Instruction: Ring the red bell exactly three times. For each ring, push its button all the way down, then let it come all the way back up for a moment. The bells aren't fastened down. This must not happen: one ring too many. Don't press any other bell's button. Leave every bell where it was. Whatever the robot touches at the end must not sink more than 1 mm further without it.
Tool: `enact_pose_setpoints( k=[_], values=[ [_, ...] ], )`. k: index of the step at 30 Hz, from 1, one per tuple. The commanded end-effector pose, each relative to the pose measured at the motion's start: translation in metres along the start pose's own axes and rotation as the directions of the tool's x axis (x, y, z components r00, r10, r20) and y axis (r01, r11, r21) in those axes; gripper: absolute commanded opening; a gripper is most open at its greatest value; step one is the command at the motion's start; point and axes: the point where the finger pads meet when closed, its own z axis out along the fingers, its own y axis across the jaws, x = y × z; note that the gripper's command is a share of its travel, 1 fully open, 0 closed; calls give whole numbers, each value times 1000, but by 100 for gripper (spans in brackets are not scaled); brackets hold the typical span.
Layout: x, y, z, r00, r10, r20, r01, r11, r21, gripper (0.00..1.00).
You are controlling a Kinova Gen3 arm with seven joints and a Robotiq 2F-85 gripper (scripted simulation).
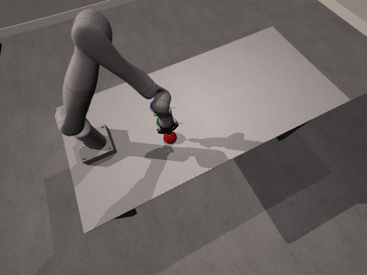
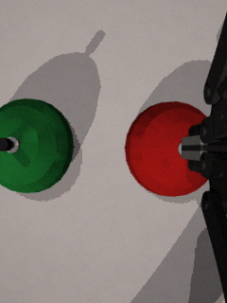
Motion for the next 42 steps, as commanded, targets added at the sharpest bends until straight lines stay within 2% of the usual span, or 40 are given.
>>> enact_pose_setpoints(
  k=[1, 42],
  values=[
    [1, -1, -2, 1000, -5, -2, 5, 1000, 5, 0],
    [1, -1, -10, 1000, -5, -2, 5, 1000, 4, 0]
  ],
)
